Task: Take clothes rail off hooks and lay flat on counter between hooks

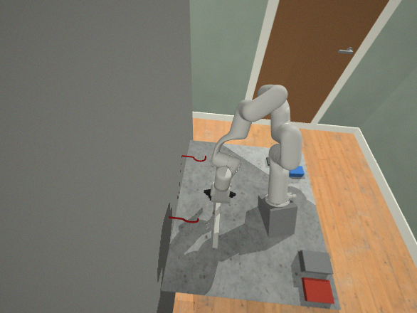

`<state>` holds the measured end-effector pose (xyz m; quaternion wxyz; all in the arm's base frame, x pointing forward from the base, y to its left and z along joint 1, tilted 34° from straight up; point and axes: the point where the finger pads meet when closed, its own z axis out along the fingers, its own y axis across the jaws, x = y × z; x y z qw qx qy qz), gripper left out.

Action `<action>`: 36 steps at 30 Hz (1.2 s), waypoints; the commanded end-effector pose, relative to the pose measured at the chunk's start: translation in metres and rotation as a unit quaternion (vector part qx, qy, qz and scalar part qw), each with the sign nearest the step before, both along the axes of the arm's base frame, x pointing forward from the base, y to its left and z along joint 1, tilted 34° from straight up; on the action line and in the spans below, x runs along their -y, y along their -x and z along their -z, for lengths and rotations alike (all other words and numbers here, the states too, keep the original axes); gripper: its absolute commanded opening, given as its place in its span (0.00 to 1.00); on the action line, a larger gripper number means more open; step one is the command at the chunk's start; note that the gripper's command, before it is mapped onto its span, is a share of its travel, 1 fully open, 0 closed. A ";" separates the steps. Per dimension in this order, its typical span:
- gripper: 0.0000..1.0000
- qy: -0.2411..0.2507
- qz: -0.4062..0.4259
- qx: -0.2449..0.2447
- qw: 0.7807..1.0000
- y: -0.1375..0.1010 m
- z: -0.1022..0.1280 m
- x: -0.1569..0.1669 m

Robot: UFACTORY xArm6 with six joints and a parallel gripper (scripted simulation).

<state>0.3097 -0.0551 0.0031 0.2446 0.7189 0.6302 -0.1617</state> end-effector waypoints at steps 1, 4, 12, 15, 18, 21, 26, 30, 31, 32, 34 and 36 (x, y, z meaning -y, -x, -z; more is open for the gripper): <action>1.00 0.000 0.000 0.001 1.000 0.000 -0.009 -0.006; 1.00 0.000 0.000 0.001 1.000 0.000 -0.013 -0.009; 1.00 0.000 0.000 0.001 1.000 0.001 -0.022 -0.014; 1.00 0.000 0.000 0.001 1.000 0.001 -0.026 -0.017; 1.00 0.000 0.000 0.001 1.000 0.002 -0.030 -0.020; 1.00 0.000 0.000 0.001 1.000 0.002 -0.034 -0.023; 1.00 0.000 0.000 0.001 1.000 0.002 -0.038 -0.026; 1.00 0.000 0.000 0.001 1.000 0.003 -0.044 -0.029; 1.00 0.000 0.000 0.001 1.000 0.003 -0.045 -0.030; 1.00 0.000 0.000 0.001 1.000 0.003 -0.047 -0.031; 1.00 0.000 0.000 0.001 1.000 0.003 -0.049 -0.033; 1.00 0.000 0.000 0.001 1.000 0.004 -0.052 -0.035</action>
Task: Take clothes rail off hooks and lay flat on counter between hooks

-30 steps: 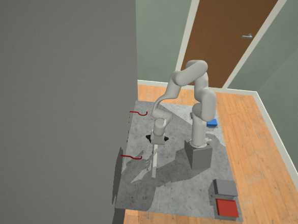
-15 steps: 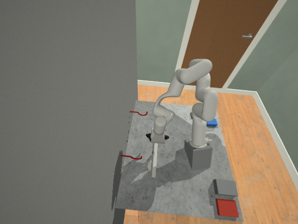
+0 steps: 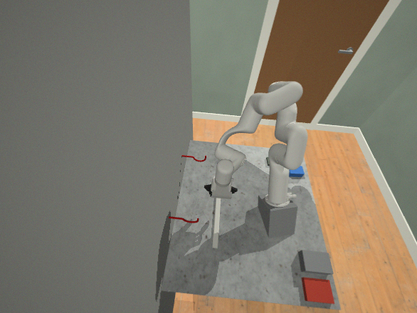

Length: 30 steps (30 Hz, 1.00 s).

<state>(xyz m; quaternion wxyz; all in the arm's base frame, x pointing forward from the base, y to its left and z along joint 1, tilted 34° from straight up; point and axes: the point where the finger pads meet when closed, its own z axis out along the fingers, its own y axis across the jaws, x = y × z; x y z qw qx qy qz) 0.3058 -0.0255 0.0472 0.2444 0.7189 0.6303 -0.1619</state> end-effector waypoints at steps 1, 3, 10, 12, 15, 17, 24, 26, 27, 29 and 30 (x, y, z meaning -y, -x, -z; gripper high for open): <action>1.00 0.000 0.000 0.001 1.000 0.000 -0.009 -0.006; 1.00 0.000 0.000 0.001 1.000 0.000 -0.012 -0.008; 1.00 0.000 0.000 0.001 1.000 0.001 -0.019 -0.013; 1.00 0.000 0.000 0.001 1.000 0.001 -0.022 -0.015; 1.00 0.000 0.000 0.001 1.000 0.001 -0.026 -0.017; 1.00 0.000 0.000 0.001 1.000 0.002 -0.029 -0.019; 1.00 0.000 0.000 0.001 1.000 0.002 -0.033 -0.022; 1.00 0.000 0.000 0.001 1.000 0.002 -0.033 -0.022; 1.00 0.000 0.000 0.001 1.000 0.002 -0.033 -0.022; 1.00 0.000 0.000 0.001 1.000 0.002 -0.033 -0.022; 1.00 0.000 0.000 0.001 1.000 0.002 -0.033 -0.022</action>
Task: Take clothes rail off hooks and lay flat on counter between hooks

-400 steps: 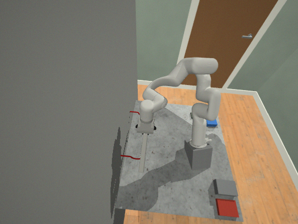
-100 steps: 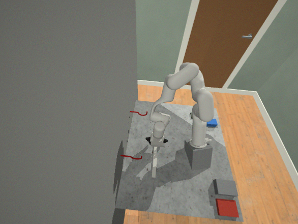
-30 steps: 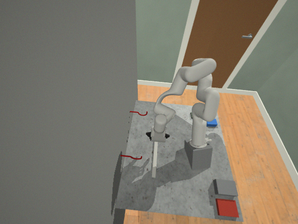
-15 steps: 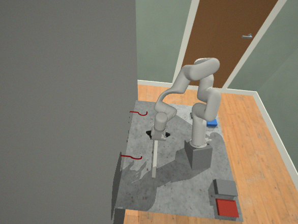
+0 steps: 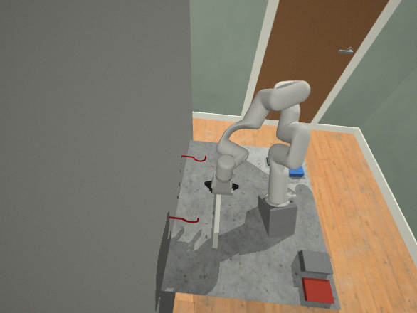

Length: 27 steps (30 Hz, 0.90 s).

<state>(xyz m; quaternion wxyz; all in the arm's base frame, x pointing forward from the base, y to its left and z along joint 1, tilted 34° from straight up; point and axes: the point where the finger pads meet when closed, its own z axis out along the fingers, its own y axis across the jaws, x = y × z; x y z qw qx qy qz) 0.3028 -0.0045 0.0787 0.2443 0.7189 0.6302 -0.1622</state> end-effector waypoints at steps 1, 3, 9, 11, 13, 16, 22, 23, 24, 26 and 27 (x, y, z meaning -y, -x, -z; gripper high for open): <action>1.00 -0.001 0.000 0.001 1.000 -0.001 -0.001 -0.001; 1.00 -0.001 0.000 0.001 1.000 -0.001 -0.001 -0.001; 1.00 -0.001 0.000 0.001 1.000 -0.001 -0.001 -0.001; 1.00 -0.001 0.000 0.001 1.000 -0.001 -0.001 -0.001; 1.00 -0.001 0.000 0.001 1.000 -0.001 -0.001 -0.001; 1.00 -0.001 0.000 0.001 1.000 0.002 -0.006 -0.005; 1.00 -0.001 0.000 0.001 1.000 0.012 -0.020 -0.016; 1.00 -0.001 0.000 0.001 1.000 0.013 -0.022 -0.017; 1.00 -0.001 0.000 0.001 1.000 0.015 -0.025 -0.019; 1.00 -0.001 0.000 0.001 1.000 0.018 -0.029 -0.023; 1.00 -0.001 0.000 0.001 1.000 0.018 -0.029 -0.023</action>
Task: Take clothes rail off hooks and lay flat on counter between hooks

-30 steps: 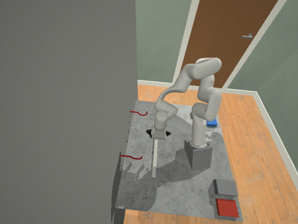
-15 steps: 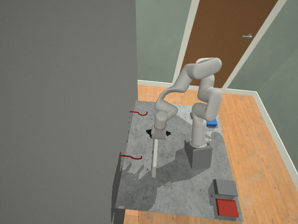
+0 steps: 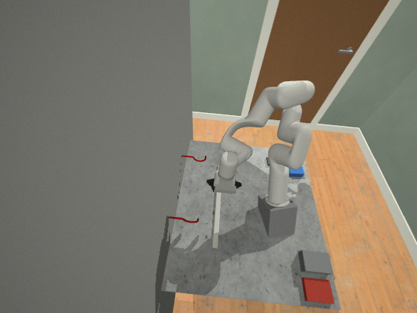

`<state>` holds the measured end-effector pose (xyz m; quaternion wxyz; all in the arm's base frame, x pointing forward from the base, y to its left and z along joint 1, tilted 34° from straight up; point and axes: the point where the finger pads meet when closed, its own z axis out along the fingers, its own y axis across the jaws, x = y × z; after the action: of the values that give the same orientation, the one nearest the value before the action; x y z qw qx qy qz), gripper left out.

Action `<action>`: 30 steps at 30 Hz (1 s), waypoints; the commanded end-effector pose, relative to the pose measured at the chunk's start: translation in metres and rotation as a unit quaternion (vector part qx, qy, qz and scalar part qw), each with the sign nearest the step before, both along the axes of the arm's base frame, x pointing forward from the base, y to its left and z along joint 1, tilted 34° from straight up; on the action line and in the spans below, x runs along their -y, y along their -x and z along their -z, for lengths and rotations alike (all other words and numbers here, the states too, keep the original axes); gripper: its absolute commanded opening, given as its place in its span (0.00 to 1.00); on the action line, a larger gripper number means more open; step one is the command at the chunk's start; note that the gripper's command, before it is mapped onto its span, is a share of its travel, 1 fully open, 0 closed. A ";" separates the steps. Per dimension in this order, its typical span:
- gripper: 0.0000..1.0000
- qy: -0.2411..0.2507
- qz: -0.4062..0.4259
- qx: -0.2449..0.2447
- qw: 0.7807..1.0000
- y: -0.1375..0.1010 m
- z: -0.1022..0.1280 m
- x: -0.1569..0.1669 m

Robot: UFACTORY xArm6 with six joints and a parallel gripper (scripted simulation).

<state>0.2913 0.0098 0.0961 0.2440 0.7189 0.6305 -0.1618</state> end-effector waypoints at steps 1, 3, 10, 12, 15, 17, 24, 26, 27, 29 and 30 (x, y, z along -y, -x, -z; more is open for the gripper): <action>1.00 0.000 0.000 0.001 1.000 0.006 -0.012 -0.009; 1.00 0.000 0.000 0.001 1.000 0.010 -0.016 -0.012; 1.00 0.000 0.000 0.001 1.000 0.021 -0.033 -0.025; 1.00 0.000 0.000 0.001 1.000 0.024 -0.037 -0.028; 1.00 0.000 0.000 0.001 1.000 0.029 -0.044 -0.034; 1.00 0.000 0.000 0.001 1.000 0.030 -0.046 -0.036; 1.00 0.000 0.000 0.001 1.000 0.040 -0.060 -0.046; 1.00 0.000 0.000 0.001 1.000 0.043 -0.065 -0.050; 1.00 0.000 0.000 0.001 1.000 0.045 -0.067 -0.052; 1.00 -0.001 0.000 0.001 1.000 0.048 -0.072 -0.055; 1.00 -0.001 0.000 0.001 1.000 0.049 -0.074 -0.057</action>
<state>0.2504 0.0565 0.1560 0.2437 0.7188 0.6307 -0.1619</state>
